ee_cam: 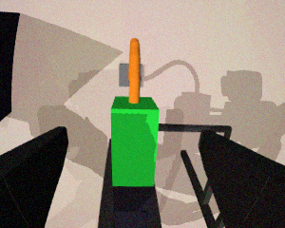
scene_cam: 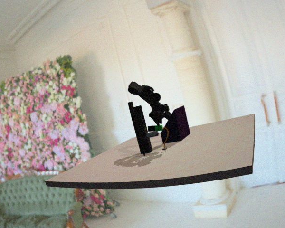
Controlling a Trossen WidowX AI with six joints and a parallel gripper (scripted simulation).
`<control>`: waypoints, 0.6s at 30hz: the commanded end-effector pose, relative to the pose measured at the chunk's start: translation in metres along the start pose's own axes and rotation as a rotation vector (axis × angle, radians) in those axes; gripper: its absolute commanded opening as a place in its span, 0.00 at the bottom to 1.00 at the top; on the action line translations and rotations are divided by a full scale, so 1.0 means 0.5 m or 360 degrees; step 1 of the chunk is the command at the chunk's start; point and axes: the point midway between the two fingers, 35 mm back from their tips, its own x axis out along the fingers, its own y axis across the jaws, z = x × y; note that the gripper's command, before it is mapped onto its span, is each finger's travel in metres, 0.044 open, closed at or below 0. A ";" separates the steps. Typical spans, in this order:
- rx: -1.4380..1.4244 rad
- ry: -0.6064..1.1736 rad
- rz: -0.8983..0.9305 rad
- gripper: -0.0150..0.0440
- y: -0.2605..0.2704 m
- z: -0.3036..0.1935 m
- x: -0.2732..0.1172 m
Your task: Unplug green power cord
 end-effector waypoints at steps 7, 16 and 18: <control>0.0000 -0.0008 -0.0007 1.00 0.000 0.116 -0.025; 0.0000 -0.0008 -0.0007 1.00 0.000 0.116 -0.025; 0.0000 -0.0008 -0.0007 1.00 0.000 0.116 -0.025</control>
